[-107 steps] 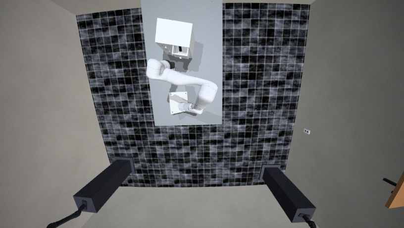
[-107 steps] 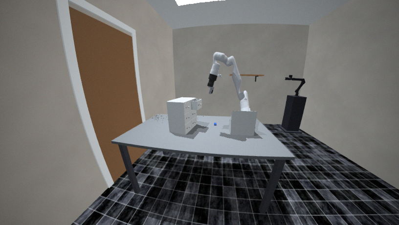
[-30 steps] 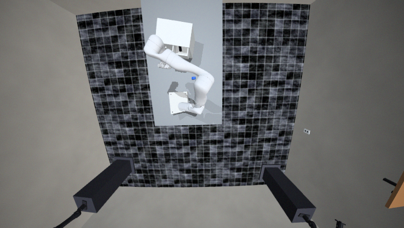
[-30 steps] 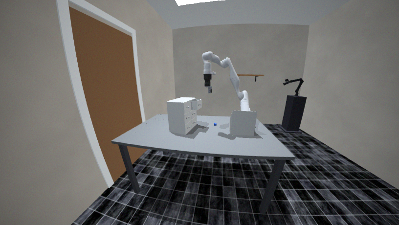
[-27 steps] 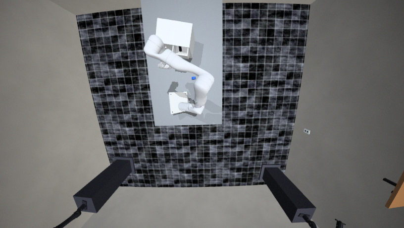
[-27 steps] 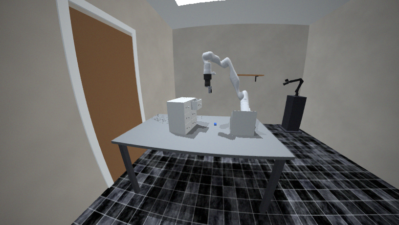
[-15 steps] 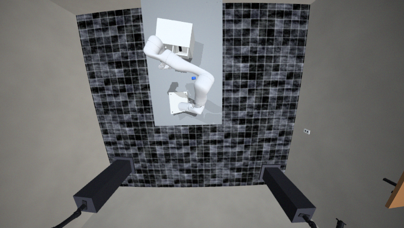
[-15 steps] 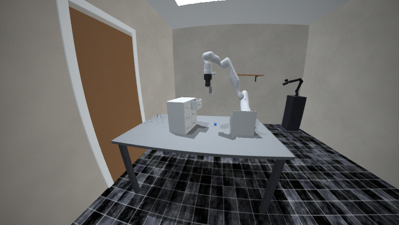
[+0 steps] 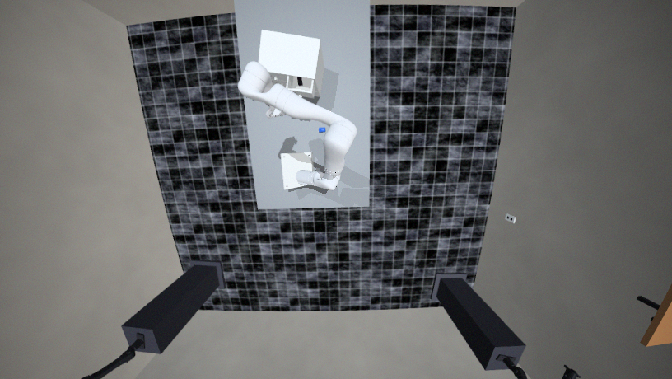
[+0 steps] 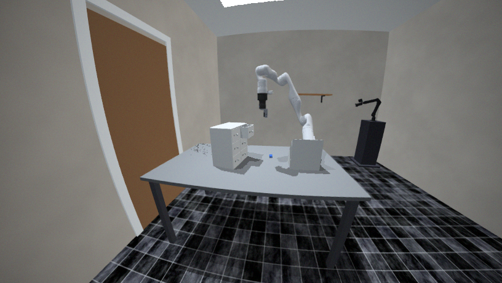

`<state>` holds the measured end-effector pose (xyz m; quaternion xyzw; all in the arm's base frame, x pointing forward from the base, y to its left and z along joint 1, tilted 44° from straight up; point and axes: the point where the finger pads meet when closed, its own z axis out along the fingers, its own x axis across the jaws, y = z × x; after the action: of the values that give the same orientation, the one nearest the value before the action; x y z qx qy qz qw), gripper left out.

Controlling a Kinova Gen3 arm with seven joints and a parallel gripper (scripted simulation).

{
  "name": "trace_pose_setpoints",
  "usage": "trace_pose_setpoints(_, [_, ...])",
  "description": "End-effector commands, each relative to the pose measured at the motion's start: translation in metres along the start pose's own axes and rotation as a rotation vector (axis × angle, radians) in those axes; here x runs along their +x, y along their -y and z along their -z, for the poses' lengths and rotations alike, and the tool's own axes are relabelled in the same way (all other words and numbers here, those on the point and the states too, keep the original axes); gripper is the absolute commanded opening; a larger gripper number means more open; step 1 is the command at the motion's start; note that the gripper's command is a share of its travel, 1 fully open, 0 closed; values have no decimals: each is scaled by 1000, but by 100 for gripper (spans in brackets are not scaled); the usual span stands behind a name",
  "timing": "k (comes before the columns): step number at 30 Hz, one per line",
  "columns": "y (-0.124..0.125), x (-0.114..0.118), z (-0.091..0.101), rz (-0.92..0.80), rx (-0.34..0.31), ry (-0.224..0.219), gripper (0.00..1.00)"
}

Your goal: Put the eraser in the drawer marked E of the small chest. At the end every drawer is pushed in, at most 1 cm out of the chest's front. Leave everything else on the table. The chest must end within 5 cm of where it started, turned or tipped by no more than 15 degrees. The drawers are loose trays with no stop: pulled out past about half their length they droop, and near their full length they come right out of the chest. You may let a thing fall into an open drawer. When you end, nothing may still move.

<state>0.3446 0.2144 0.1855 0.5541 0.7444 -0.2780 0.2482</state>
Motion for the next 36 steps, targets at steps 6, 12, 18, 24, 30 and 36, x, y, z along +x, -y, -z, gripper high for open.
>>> trace_pose_setpoints(6, [5,0,-1,148,1,-1,100])
trace_pose_setpoints(12, [8,1,-2,268,1,-1,100])
trace_pose_setpoints(18, [12,1,-2,398,2,-1,100])
trace_pose_setpoints(24, [17,2,-4,566,2,-1,100])
trace_pose_setpoints(30, [21,2,-4,684,3,-1,100])
trace_pose_setpoints(36, [27,2,-6,867,3,-1,100])
